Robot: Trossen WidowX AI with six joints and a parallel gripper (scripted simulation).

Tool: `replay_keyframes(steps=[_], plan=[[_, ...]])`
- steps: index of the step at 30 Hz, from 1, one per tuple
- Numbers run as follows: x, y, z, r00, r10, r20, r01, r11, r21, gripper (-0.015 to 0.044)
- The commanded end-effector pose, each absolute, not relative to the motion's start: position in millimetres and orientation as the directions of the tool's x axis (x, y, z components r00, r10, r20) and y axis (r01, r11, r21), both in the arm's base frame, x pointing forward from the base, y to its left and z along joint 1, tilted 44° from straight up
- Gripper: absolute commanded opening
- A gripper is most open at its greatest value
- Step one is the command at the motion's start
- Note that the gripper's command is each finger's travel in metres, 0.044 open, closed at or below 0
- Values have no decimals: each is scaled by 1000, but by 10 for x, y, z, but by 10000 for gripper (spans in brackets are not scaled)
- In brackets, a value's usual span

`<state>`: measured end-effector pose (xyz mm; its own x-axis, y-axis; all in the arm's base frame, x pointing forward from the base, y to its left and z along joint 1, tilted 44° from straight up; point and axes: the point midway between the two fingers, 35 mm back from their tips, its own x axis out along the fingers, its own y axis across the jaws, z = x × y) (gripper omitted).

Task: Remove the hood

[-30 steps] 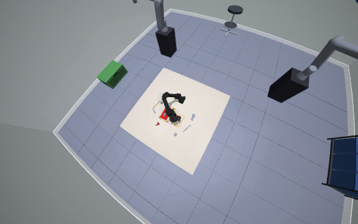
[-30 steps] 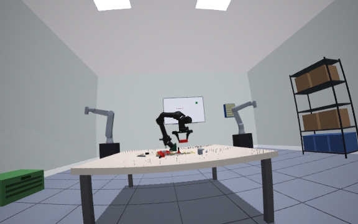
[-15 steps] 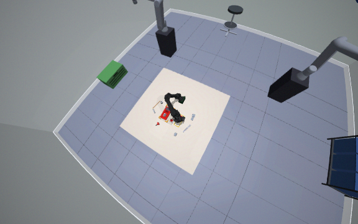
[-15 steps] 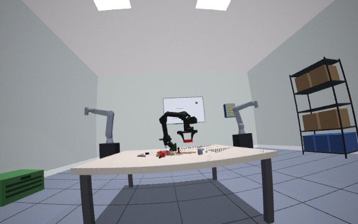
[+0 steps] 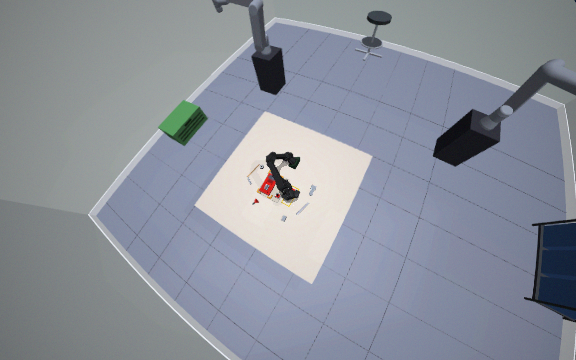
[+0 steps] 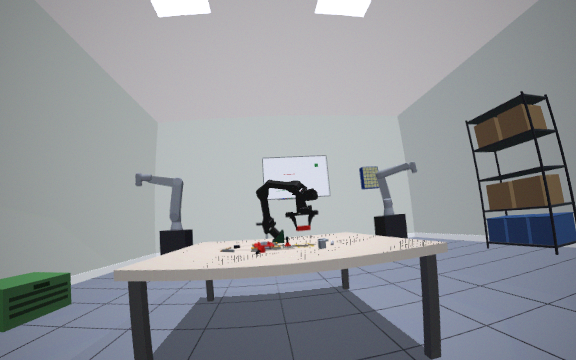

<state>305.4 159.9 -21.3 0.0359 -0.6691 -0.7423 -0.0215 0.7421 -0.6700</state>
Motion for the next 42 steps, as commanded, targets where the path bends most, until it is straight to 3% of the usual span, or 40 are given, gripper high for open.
replay_keyframes(steps=[1,42], plan=[[3049,1563,-246,35,-673,-739,-29,738,-674,0],[3066,1363,-469,35,-673,-738,-29,738,-674,0]])
